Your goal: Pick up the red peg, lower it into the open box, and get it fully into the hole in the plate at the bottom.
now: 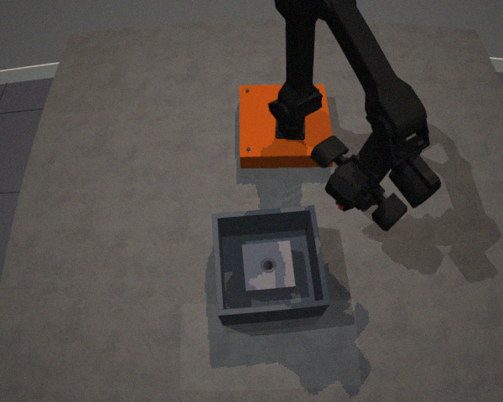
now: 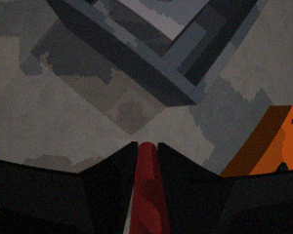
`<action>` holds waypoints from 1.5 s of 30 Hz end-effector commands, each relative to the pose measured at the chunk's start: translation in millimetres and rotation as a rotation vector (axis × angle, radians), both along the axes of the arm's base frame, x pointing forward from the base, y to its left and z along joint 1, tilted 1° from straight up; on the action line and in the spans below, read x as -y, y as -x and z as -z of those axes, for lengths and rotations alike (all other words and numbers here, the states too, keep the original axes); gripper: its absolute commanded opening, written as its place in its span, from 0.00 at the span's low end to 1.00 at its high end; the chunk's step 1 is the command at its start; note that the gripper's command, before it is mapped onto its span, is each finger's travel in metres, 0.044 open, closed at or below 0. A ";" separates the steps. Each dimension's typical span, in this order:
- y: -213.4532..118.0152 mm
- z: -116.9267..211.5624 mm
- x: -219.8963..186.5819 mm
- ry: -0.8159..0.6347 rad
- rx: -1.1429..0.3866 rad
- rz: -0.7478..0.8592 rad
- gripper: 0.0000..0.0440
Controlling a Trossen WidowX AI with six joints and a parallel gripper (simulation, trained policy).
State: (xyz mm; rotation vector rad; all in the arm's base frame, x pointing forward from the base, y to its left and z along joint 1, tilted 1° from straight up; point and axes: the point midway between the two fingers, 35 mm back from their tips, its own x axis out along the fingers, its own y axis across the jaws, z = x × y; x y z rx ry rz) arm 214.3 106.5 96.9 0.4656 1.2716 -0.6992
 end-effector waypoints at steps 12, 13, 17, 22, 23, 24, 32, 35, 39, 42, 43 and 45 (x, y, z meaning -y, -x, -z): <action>-45.6 -27.9 48.6 0.034 0.097 0.160 0.00; -48.7 -28.0 52.5 0.036 0.101 0.168 0.00; -61.1 -27.0 68.0 0.043 0.111 0.193 0.00; -76.0 -22.1 87.1 0.048 0.116 0.208 0.00; -78.7 -20.7 90.7 0.048 0.116 0.208 0.00; -81.4 -19.1 94.2 0.048 0.116 0.208 0.00; -98.7 -3.4 117.9 0.031 0.094 0.179 0.00; -103.3 3.0 124.5 0.020 0.082 0.158 0.00; -108.1 12.8 130.8 0.004 0.066 0.125 0.00; -110.0 21.6 133.2 -0.010 0.051 0.097 0.00; -110.2 24.5 133.7 -0.015 0.044 0.087 0.00; -109.9 30.3 134.1 -0.025 0.029 0.068 0.02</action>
